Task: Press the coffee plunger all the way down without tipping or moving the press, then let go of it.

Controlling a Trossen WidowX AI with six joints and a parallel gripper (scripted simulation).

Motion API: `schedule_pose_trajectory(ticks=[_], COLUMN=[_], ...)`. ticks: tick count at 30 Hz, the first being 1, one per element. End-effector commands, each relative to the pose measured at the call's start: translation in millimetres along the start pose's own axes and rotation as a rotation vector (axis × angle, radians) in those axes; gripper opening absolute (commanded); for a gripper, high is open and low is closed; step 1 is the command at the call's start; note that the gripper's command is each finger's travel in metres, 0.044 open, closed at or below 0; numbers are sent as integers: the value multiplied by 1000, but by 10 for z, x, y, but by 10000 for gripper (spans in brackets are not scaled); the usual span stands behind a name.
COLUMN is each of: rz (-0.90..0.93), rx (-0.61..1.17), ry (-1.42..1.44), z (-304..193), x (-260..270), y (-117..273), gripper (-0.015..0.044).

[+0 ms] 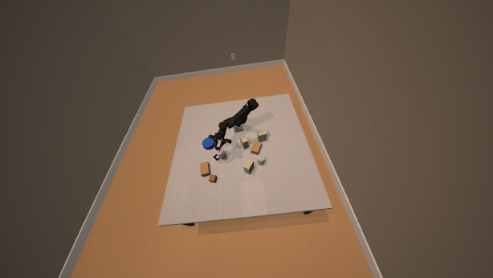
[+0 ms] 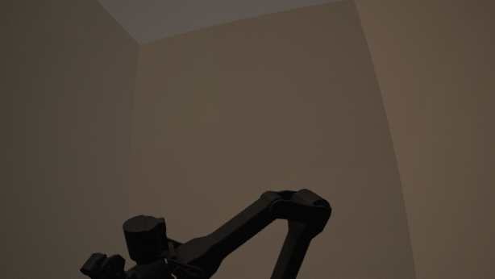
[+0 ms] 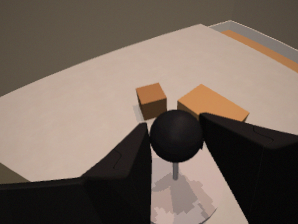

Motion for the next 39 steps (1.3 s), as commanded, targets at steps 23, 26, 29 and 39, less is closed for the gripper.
schedule_pose_trajectory(ticks=[23, 26, 29, 39], rz=[-7, -7, -7, -7], rx=[66, 66, 66, 66], ry=[-34, -34, -34, -33], z=[-154, -151, -148, -137], x=[-57, -59, -61, -65], y=[-89, -90, -91, -97], gripper=[121, 121, 121, 121])
Point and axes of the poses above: the point midway between the two fingers, 35 mm back from their tips, its own y axis back along the fingers, its own x axis across the jaws, z = x × y, the point moved 5 cm from there along y, back along the fingers, and after that the axes turned 13 degrees about -y, right-handed, at the moved point
